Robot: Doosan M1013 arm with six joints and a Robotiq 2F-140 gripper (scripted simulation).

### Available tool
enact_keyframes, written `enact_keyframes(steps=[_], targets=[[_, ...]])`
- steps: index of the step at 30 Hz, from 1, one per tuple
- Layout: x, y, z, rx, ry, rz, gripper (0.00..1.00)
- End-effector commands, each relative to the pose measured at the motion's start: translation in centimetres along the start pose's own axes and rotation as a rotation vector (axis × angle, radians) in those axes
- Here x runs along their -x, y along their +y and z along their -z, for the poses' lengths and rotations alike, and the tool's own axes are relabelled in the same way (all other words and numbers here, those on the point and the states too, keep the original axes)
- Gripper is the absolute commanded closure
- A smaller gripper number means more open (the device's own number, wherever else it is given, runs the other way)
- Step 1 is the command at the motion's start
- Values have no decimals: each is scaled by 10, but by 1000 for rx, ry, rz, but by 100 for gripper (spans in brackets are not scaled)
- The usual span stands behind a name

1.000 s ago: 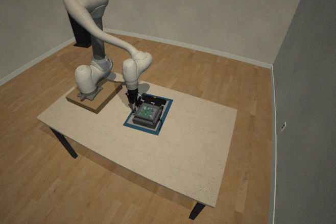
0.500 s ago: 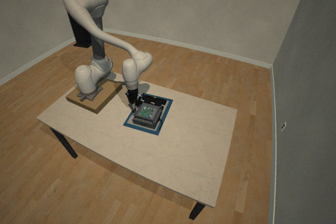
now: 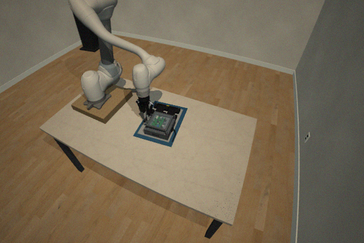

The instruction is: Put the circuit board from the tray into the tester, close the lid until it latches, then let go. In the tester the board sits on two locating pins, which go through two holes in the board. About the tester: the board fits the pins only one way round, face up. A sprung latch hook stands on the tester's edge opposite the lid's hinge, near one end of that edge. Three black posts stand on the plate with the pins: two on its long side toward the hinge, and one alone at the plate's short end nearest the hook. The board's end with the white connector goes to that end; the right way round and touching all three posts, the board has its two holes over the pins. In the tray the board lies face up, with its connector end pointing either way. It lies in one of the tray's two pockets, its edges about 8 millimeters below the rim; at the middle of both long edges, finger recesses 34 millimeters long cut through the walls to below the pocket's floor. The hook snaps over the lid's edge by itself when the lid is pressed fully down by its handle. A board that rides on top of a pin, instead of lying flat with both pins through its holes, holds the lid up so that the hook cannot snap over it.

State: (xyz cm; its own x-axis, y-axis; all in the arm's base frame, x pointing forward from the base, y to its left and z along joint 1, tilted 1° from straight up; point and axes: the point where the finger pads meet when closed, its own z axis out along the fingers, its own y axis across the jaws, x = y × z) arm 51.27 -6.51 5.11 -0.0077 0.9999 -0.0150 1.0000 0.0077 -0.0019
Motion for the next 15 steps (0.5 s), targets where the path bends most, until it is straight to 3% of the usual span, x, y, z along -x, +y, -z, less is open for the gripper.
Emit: enact_keyframes(steps=[1, 15], targets=[[0, 0, 0, 0, 0, 0, 100], [0, 0, -3, 0, 0, 0, 100]])
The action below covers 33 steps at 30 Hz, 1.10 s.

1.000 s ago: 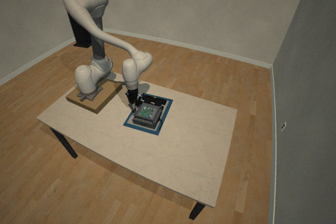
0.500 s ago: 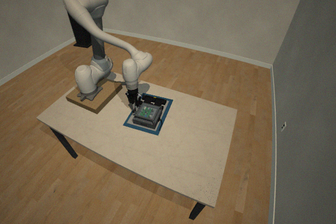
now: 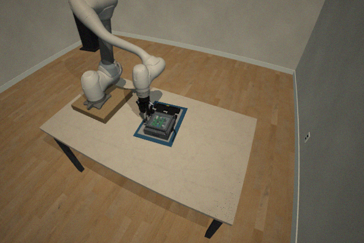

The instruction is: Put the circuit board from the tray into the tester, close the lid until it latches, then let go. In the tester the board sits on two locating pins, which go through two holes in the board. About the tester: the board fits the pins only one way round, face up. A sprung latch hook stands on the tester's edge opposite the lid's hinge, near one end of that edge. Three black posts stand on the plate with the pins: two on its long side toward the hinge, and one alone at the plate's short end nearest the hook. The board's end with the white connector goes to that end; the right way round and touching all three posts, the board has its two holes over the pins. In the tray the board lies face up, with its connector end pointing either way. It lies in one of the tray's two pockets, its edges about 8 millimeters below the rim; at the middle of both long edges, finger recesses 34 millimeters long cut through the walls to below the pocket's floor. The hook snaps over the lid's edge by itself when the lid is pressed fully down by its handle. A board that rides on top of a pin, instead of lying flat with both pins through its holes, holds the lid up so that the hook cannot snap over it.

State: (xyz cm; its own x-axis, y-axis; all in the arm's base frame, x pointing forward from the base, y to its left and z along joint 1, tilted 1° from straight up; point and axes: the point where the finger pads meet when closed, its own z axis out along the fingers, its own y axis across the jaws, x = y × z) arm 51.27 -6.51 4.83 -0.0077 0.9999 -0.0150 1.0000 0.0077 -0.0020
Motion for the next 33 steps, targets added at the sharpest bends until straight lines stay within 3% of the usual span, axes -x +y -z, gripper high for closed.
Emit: enact_keyframes(steps=[1, 13, 14, 33], targets=[[0, 0, 0, 0, 0, 0, 100], [0, 0, 0, 0, 0, 0, 100], [0, 0, 0, 0, 0, 0, 70], [0, 0, 0, 0, 0, 0, 70]])
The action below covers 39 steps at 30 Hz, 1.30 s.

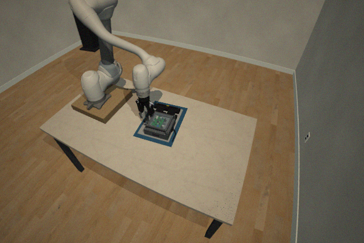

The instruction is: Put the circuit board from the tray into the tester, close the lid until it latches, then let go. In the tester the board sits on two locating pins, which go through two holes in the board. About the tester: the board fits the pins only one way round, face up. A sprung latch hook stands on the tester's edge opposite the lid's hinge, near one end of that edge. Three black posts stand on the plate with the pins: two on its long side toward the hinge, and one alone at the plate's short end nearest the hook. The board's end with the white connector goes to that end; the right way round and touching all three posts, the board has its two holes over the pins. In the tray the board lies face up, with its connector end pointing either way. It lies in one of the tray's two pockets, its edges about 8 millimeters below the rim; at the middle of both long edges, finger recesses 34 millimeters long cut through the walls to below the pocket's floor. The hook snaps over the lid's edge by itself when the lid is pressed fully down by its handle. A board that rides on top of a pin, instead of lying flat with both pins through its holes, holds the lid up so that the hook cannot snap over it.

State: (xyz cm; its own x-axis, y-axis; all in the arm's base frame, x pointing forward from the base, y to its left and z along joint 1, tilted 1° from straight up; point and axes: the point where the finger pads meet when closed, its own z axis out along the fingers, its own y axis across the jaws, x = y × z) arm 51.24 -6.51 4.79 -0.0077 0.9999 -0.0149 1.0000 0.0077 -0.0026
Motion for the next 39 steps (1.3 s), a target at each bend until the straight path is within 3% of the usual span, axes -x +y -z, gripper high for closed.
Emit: enact_keyframes(steps=[1, 24, 39], targets=[[0, 0, 0, 0, 0, 0, 70], [0, 0, 2, 0, 0, 0, 70], [0, 0, 21, 0, 0, 0, 70]])
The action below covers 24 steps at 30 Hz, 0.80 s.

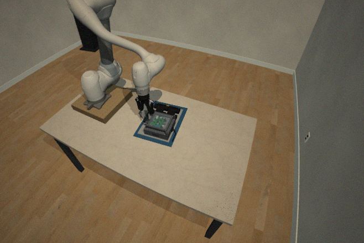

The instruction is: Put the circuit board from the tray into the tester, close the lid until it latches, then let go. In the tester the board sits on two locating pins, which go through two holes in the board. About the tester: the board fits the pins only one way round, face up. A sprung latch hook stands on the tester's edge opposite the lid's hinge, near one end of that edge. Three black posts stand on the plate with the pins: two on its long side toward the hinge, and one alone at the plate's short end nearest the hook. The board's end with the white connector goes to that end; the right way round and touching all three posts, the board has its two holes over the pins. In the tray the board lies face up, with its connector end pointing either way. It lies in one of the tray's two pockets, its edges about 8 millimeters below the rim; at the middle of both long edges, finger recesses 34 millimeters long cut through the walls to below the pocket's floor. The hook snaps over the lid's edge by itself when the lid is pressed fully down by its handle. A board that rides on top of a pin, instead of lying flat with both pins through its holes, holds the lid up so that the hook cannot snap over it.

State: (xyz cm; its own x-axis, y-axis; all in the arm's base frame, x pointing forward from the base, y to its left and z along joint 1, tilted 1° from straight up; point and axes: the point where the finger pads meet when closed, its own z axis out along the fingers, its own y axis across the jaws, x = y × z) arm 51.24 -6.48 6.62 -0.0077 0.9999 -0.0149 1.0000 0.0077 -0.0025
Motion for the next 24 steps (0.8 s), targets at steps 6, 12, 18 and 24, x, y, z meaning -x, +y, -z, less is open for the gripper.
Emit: enact_keyframes(steps=[6, 12, 18, 24], targets=[[0, 0, 19, 0, 0, 0, 70], [0, 0, 35, 0, 0, 0, 70], [0, 0, 50, 0, 0, 0, 70], [0, 0, 66, 0, 0, 0, 70]])
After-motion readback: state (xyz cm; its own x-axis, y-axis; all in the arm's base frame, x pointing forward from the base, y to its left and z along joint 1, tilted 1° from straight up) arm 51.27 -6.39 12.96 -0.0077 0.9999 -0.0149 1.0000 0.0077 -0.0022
